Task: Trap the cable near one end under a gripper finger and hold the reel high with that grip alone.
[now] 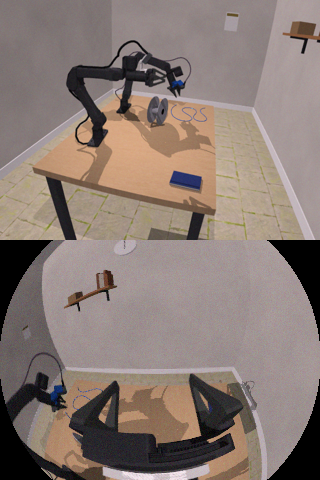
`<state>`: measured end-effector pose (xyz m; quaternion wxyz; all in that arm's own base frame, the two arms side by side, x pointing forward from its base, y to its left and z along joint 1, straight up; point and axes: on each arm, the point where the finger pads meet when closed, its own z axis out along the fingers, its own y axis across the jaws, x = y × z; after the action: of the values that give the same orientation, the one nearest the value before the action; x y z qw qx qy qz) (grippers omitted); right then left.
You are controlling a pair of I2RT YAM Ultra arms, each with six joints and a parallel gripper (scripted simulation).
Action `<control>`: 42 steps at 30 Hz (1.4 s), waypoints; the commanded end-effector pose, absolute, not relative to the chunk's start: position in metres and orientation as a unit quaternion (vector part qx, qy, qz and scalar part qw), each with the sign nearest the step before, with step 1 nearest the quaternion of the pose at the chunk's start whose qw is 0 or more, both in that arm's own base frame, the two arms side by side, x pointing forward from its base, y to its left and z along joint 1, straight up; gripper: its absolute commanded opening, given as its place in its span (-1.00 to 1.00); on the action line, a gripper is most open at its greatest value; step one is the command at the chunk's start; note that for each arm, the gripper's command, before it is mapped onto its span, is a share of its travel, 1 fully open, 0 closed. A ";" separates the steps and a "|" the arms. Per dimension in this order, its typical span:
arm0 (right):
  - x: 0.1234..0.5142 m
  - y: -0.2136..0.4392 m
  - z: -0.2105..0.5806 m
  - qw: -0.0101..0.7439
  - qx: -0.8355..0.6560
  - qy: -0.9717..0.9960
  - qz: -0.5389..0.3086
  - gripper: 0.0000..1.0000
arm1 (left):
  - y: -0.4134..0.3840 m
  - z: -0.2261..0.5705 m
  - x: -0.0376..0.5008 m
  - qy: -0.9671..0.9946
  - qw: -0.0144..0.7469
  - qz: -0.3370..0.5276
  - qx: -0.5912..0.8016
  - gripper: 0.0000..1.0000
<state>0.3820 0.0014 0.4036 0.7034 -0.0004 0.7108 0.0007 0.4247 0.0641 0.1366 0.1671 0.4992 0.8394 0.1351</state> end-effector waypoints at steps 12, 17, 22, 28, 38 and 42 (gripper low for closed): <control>0.385 -0.001 0.400 0.702 0.002 0.712 -0.003 1.00 | 0.058 0.100 0.395 0.723 0.025 0.032 0.690 -0.40; 0.385 -0.001 0.400 0.702 0.002 0.712 -0.003 1.00 | 0.057 0.095 0.389 0.700 0.008 0.011 0.714 -0.40; 0.385 -0.001 0.400 0.702 0.002 0.712 -0.003 1.00 | 0.057 0.102 0.388 0.692 0.011 0.013 0.722 -0.40; 0.385 -0.001 0.400 0.702 0.002 0.712 -0.003 1.00 | 0.057 0.095 0.386 0.687 0.003 0.003 0.726 -0.40; 0.385 -0.001 0.400 0.702 0.002 0.712 -0.003 1.00 | 0.058 0.092 0.395 0.687 0.011 0.014 0.726 -0.40; 0.385 -0.001 0.400 0.702 0.002 0.712 -0.003 1.00 | 0.055 0.076 0.380 0.687 -0.001 -0.004 0.726 -0.40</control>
<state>0.3820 0.0014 0.4036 0.7034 -0.0004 0.7108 0.0007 0.3825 0.0583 0.0786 -0.0046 0.7217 0.6921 -0.0057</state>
